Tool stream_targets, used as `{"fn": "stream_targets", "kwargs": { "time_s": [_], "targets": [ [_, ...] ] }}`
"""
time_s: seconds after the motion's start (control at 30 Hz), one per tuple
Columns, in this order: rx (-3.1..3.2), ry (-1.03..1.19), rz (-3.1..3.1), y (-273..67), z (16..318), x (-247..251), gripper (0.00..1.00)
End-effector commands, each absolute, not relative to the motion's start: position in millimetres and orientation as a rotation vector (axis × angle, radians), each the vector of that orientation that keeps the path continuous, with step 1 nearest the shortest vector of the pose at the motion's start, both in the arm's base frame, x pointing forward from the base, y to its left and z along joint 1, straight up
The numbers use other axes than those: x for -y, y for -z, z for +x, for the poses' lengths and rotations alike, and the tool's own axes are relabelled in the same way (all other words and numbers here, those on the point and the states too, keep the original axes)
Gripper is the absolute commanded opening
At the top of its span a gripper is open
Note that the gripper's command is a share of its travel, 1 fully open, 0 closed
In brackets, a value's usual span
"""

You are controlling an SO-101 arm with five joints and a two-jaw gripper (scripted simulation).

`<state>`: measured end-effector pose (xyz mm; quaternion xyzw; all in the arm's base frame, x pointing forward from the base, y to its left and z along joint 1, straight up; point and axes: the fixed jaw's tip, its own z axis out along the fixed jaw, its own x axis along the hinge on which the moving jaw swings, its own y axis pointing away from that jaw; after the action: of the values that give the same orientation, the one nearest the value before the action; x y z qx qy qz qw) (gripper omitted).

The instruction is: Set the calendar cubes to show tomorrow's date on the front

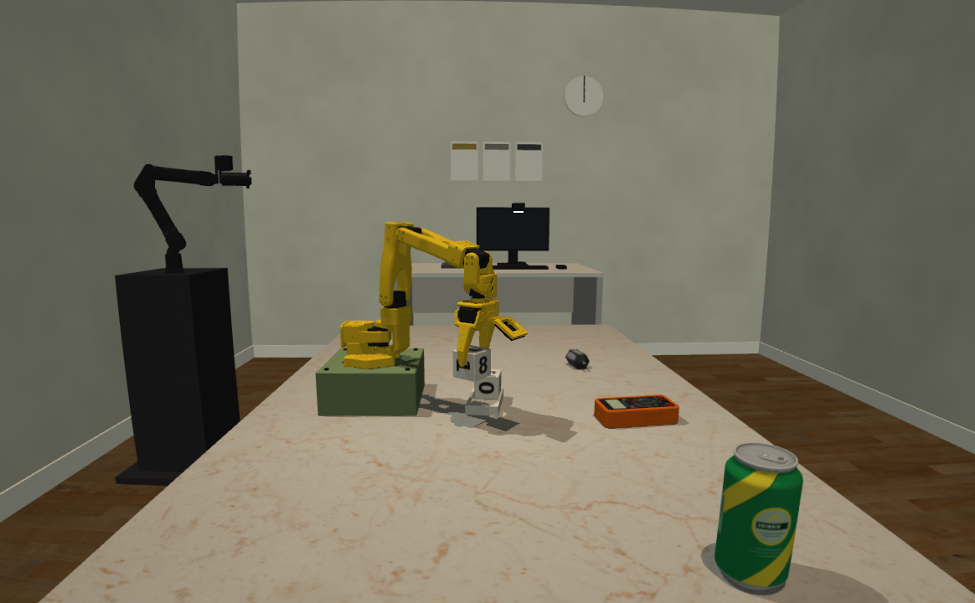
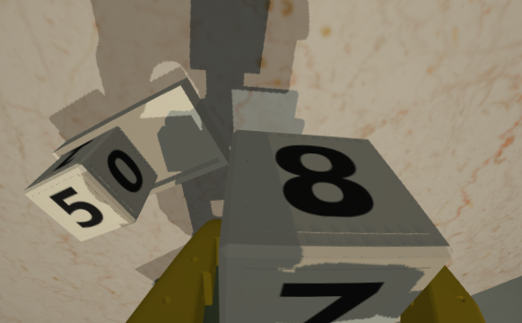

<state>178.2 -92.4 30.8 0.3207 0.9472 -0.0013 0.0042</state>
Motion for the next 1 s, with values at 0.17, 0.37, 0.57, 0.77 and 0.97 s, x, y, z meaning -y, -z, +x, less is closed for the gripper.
{"fn": "stream_targets", "kwargs": {
  "time_s": [0.17,0.37,0.57,0.77,0.97],
  "targets": [
    [-2.938,0.008,1.04,-33,176,97,0.0],
    [-2.922,0.008,1.085,-33,172,102,0.0],
    [-2.863,0.01,1.234,-33,159,118,0.0],
    [-2.807,0.012,1.359,-33,147,130,0.0],
    [-2.733,0.013,1.502,-33,131,142,0.0]
  ]
}}
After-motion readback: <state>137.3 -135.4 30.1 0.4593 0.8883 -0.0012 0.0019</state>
